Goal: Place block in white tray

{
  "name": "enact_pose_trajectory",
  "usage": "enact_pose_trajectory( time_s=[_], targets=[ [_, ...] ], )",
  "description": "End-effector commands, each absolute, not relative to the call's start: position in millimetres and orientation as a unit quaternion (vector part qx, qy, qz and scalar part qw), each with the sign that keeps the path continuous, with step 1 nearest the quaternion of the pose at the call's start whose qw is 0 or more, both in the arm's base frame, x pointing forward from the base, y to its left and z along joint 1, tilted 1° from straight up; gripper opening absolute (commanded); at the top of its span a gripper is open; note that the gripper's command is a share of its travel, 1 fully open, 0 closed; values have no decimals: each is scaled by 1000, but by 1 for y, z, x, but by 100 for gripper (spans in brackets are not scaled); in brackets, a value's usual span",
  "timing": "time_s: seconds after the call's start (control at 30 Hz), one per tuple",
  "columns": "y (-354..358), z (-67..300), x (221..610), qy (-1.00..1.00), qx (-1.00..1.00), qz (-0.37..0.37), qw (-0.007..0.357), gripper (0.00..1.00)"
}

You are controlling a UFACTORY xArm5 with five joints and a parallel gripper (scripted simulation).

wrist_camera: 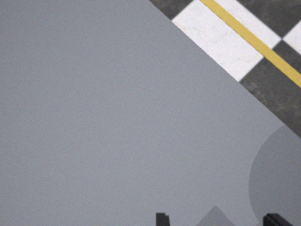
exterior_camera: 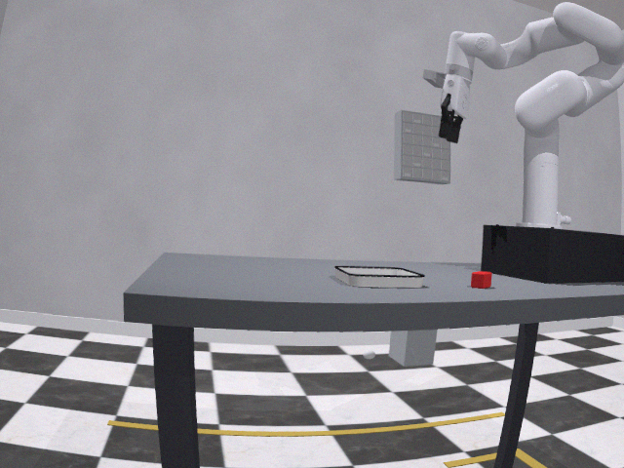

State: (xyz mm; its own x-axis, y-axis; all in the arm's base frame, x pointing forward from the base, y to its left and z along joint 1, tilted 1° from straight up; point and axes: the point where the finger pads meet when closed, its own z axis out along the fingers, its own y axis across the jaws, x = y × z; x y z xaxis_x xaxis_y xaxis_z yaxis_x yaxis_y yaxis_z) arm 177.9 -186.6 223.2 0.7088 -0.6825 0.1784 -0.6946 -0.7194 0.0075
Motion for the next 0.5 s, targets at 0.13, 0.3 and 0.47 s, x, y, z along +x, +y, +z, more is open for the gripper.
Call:
enact_pose_trajectory(
  time_s=[0.13,0.3,0.47],
  targets=[
    [-157,199,254,-261,963,71,21,59],
    [-124,179,292,-189,980,63,14,59],
    [-80,155,326,-112,992,54,7,59]
  ],
)
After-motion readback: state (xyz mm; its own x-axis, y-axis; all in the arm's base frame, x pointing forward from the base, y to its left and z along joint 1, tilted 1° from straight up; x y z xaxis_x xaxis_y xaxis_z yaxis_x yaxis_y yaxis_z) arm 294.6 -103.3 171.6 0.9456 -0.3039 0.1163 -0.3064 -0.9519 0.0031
